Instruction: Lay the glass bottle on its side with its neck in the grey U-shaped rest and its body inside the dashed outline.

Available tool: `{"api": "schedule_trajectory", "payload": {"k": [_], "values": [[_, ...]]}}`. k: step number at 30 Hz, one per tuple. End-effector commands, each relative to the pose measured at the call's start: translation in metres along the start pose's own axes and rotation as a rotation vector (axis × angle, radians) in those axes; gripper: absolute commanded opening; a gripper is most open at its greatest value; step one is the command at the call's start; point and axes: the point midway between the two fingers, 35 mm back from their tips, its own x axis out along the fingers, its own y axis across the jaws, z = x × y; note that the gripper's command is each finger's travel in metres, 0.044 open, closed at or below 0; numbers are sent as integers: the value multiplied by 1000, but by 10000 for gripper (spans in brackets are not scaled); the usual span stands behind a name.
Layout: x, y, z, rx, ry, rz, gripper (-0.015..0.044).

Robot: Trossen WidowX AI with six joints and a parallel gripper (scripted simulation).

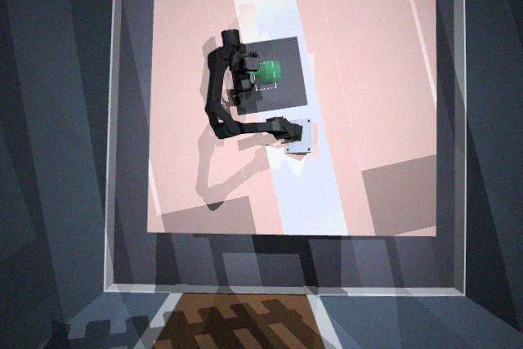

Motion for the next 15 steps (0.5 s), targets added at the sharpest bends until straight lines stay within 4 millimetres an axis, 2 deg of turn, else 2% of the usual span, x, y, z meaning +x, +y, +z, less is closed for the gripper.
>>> {"api": "schedule_trajectory", "payload": {"k": [1, 15], "values": [[2, 1, -1, 1, -1, 1, 106], [9, 1, -6, -2, 3, -2, 106]]}}
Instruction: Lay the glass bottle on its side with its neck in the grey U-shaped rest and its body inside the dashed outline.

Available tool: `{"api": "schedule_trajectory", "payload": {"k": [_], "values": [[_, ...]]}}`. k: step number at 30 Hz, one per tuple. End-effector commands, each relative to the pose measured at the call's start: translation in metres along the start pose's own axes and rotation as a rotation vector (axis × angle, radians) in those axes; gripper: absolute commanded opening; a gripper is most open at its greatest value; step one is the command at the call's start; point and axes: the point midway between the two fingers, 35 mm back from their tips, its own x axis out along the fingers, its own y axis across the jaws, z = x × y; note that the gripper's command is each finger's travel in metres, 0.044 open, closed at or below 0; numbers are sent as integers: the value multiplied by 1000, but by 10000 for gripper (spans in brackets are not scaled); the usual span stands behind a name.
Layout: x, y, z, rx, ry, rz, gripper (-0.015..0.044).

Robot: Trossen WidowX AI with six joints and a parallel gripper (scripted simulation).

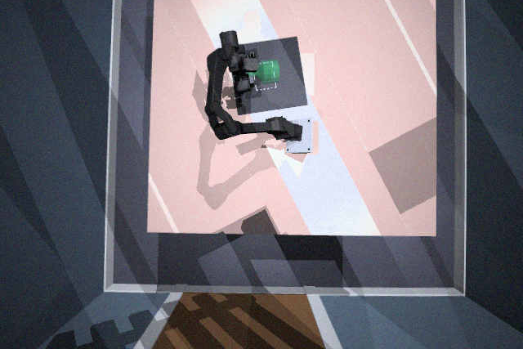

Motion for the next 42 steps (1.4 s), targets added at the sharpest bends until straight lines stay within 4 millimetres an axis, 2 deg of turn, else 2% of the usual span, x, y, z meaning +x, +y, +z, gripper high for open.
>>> {"api": "schedule_trajectory", "payload": {"k": [1, 42], "values": [[2, 1, 0, 1, -1, 2, 106], [12, 1, -3, -1, 28, -11, 106]]}}
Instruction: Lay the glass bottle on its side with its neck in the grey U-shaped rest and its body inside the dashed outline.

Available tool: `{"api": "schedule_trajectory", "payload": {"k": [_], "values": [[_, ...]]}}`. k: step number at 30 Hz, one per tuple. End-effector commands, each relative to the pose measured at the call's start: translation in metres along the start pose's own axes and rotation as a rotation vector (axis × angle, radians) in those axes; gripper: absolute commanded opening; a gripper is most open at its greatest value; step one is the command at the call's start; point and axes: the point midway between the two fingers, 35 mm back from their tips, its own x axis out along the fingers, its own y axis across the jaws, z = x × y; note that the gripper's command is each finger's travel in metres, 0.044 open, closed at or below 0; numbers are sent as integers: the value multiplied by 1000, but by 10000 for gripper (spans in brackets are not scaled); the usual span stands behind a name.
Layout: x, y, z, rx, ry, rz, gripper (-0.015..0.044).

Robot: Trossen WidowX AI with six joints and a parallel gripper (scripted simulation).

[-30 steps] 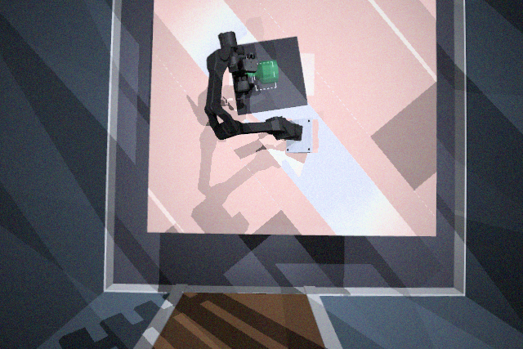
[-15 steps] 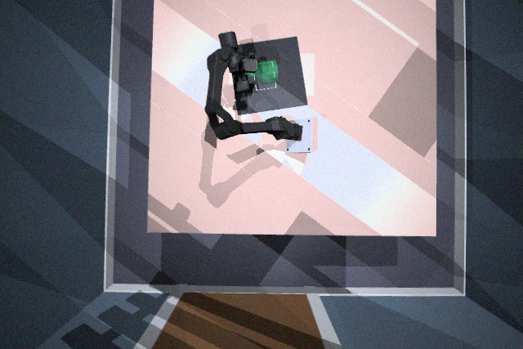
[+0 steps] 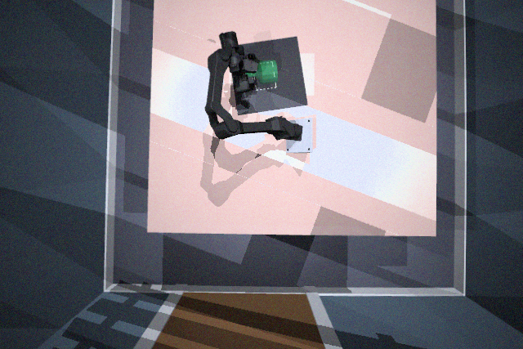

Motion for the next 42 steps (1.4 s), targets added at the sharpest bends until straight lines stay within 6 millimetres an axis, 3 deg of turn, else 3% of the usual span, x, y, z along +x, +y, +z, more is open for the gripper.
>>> {"api": "schedule_trajectory", "payload": {"k": [1, 38, 42], "values": [[1, 1, 3, -1, -6, 1, 106], [4, 0, -1, 2, 37, -7, 106], [4, 0, -1, 2, 37, -7, 211]]}}
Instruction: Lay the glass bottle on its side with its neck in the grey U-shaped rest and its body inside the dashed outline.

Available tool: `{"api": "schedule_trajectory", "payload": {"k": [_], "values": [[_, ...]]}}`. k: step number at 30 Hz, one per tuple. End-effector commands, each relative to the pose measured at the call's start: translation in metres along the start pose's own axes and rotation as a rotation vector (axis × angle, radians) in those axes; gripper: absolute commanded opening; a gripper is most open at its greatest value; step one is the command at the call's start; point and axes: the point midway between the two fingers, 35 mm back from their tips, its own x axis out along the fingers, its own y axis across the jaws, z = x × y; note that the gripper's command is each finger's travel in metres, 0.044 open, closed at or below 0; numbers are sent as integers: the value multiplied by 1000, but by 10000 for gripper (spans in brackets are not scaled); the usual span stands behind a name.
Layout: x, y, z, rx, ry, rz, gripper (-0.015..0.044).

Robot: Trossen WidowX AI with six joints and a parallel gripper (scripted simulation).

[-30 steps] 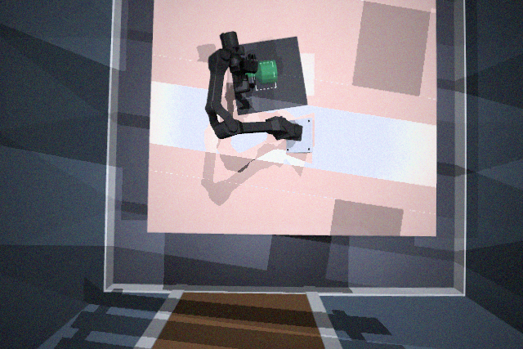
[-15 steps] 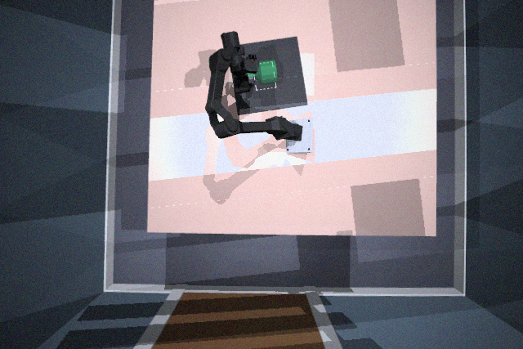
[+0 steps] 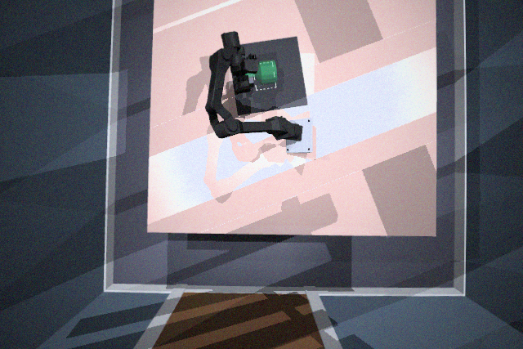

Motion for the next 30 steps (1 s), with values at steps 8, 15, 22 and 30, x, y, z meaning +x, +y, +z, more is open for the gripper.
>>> {"api": "schedule_trajectory", "payload": {"k": [8, 15, 22, 30], "values": [[0, 0, 0, 0, -3, 0, 421], [-40, -1, 7, 4, 53, 6, 440], [-56, -1, 10, 5, 77, 16, 440], [-56, -1, 10, 5, 77, 16, 440]]}}
